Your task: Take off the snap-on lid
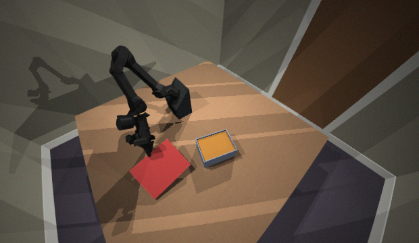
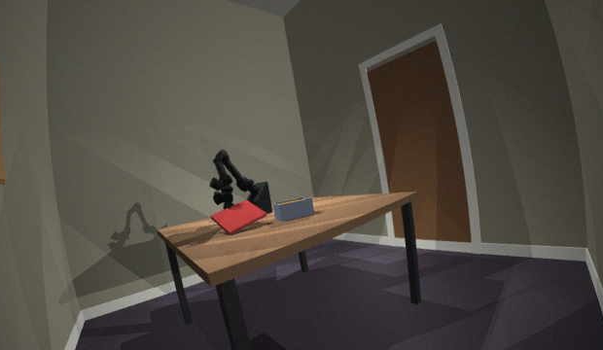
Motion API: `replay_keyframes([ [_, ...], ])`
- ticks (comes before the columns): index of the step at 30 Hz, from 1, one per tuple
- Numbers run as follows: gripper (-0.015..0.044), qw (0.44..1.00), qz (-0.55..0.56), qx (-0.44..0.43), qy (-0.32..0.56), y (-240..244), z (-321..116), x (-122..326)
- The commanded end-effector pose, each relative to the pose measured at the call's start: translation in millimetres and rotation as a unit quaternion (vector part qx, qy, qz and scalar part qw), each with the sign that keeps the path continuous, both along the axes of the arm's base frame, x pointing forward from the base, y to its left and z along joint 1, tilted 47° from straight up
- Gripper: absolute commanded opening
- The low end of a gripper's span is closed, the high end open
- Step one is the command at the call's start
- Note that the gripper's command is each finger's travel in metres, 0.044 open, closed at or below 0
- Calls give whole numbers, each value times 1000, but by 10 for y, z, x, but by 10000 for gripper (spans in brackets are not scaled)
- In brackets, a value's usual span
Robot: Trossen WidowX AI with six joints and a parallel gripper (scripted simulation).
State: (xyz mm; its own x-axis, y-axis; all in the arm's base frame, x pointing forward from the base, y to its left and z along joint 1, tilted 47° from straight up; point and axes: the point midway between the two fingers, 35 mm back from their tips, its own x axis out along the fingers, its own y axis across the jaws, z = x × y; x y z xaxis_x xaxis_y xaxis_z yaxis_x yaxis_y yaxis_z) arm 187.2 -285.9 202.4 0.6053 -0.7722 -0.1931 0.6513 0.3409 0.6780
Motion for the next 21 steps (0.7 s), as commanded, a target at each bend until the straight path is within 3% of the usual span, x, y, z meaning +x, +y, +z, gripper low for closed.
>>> replay_keyframes([
  [1,0,1000,-9,25,16,-45,-222,-43],
  [21,0,1000,-9,25,17,-160,-333,-66],
])
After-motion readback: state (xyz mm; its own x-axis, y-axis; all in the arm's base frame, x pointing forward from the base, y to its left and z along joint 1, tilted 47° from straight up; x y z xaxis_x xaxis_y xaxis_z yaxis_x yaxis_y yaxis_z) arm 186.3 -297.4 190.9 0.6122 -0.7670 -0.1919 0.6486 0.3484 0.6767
